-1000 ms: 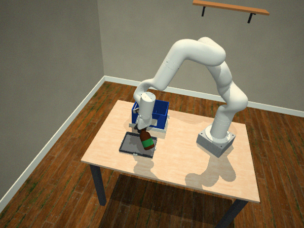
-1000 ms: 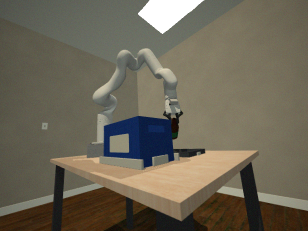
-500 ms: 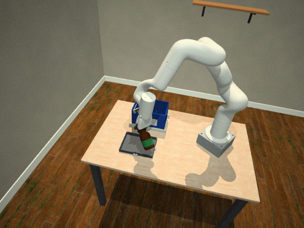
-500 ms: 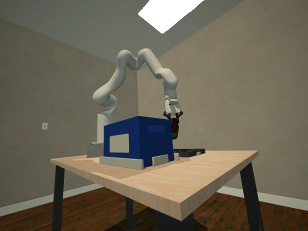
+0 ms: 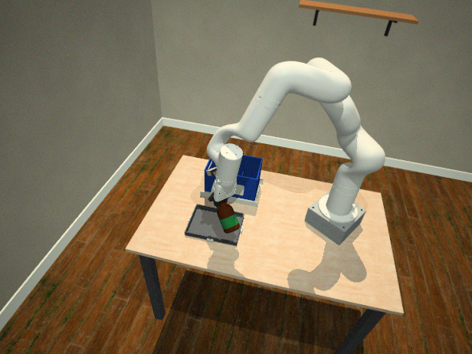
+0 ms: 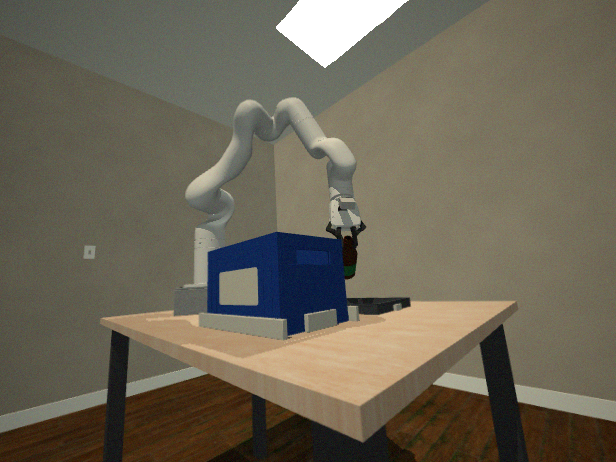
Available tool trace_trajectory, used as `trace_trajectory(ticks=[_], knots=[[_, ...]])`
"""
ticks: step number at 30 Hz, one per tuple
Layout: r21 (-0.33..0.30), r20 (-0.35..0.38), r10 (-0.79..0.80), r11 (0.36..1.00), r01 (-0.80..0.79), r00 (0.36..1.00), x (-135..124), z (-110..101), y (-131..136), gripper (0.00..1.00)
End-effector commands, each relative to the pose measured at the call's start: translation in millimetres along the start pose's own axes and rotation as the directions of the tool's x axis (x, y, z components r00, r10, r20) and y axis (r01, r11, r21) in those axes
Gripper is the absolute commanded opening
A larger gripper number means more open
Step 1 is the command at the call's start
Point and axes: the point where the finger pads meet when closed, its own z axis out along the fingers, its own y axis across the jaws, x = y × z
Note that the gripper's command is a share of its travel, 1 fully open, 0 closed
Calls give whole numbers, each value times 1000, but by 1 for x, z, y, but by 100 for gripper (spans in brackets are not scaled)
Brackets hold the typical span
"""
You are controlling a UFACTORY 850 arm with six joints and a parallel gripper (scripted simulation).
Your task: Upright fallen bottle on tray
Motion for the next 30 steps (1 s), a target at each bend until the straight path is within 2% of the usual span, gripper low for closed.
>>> trace_trajectory(ticks=[1,20,30], knots=[[-2,-22,0,1000,0,1000,0,-1,0,0],[2,-134,1,1000,-1,991,0,-2,-1,0],[8,-154,2,1000,0,988,0,-2,-2,0]])
